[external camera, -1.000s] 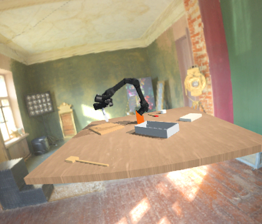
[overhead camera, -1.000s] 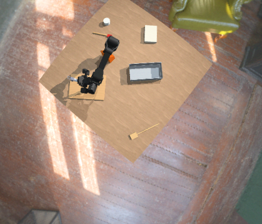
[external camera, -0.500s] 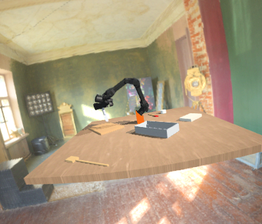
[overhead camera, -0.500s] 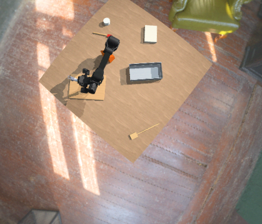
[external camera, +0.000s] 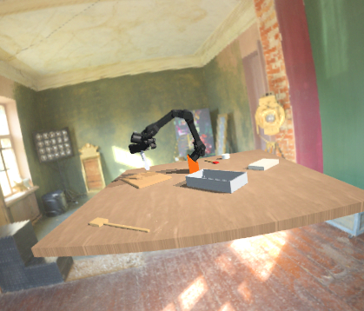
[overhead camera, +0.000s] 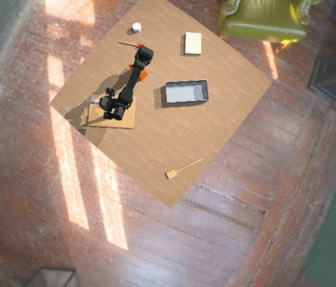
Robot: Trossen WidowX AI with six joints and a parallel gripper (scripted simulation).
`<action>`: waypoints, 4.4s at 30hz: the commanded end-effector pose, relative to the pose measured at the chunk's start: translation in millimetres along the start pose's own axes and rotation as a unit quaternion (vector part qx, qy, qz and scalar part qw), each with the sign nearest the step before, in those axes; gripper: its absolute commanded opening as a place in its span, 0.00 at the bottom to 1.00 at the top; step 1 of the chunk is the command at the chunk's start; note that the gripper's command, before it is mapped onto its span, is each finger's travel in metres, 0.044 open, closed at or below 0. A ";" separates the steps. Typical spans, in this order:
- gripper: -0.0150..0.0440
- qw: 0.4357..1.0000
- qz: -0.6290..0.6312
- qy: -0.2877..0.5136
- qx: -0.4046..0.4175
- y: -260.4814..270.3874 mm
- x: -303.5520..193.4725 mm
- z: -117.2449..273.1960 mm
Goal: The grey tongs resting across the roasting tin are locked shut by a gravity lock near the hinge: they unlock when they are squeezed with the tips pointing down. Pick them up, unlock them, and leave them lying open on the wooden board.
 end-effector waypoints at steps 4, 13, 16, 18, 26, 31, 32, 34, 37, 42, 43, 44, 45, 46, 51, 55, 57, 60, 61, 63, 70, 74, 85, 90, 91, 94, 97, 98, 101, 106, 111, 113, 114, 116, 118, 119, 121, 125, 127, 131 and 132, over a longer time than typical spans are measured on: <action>0.00 1.000 -0.004 -0.003 0.000 0.3 0.9 0.0; 0.00 0.998 0.009 0.065 -0.010 6.3 9.6 -12.5; 0.00 0.995 0.014 0.094 -0.013 8.0 13.4 -17.9; 0.00 0.993 0.017 0.114 -0.015 9.0 15.6 -21.3; 0.00 0.981 0.024 0.192 -0.021 12.1 24.9 -35.0; 0.00 0.970 0.026 0.240 -0.024 13.0 30.5 -43.2; 0.00 0.968 0.026 0.250 -0.025 13.1 31.6 -44.8; 0.00 0.962 0.026 0.269 -0.026 13.2 33.8 -48.0; 0.00 0.954 0.026 0.298 -0.026 13.0 37.2 -52.8; 0.00 0.938 0.024 0.345 -0.027 12.1 42.4 -60.4; 0.00 0.935 0.024 0.354 -0.028 11.8 43.5 -61.9; 0.00 0.931 0.023 0.363 -0.028 11.5 44.6 -63.4; 0.00 0.927 0.022 0.373 -0.028 11.2 45.6 -64.9; 0.00 0.923 0.022 0.382 -0.028 10.8 46.6 -66.4; 0.00 0.903 0.017 0.428 -0.027 8.7 51.8 -73.6; 0.00 0.885 0.011 0.465 -0.026 6.5 55.9 -79.1; 0.00 0.876 0.008 0.482 -0.025 5.2 57.9 -81.9; 0.00 0.862 0.004 0.507 -0.024 3.3 60.8 -85.6; 0.00 0.859 0.003 0.511 -0.024 2.9 61.3 -86.2; 0.00 0.858 0.002 0.513 -0.024 2.8 61.4 -86.5; 0.00 0.858 0.002 0.513 -0.023 2.8 61.2 -86.6; 0.00 0.858 0.002 0.513 -0.023 3.3 58.0 -88.4; 0.00 0.857 0.000 0.514 -0.019 5.2 42.3 -96.6; 0.00 0.857 -0.001 0.515 -0.017 5.8 34.9 -100.3; 0.00 0.857 -0.002 0.515 -0.016 5.8 33.5 -101.0; 0.00 0.857 -0.002 0.515 -0.015 6.0 29.0 -103.1; 0.00 0.857 -0.003 0.516 -0.014 6.1 24.5 -105.2; 0.00 0.856 -0.003 0.516 -0.014 6.1 23.0 -105.9; 0.00 0.856 -0.004 0.516 -0.013 6.1 18.5 -107.9; 0.00 0.856 -0.005 0.517 -0.011 5.9 10.9 -111.1; 0.00 0.855 -0.006 0.518 -0.009 5.4 3.3 -114.2; 0.00 0.855 -0.006 0.518 -0.008 5.2 0.3 -115.4; 0.00 0.855 -0.006 0.518 -0.008 5.0 -1.3 -116.0; 0.00 0.855 -0.007 0.518 -0.007 4.7 -4.3 -117.2; 0.00 0.855 -0.007 0.519 -0.007 4.4 -7.4 -118.4; 0.00 0.855 -0.007 0.519 -0.006 4.2 -8.9 -118.9; 0.00 0.855 -0.008 0.519 -0.006 3.8 -12.0 -120.0; 0.00 0.854 -0.008 0.520 -0.004 2.9 -18.1 -122.2; 0.00 0.854 -0.009 0.520 -0.003 2.4 -21.2 -123.3; 0.00 0.854 -0.009 0.520 -0.002 1.3 -27.3 -125.3; 0.00 0.854 -0.010 0.521 -0.002 1.0 -28.9 -125.8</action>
Point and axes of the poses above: the point midway between the two fingers, 35 mm back from their tips, its own z axis back along the fingers, its own y axis across the jaws, x = y × z, the point moved 9 cm from there along z, back along the fingers
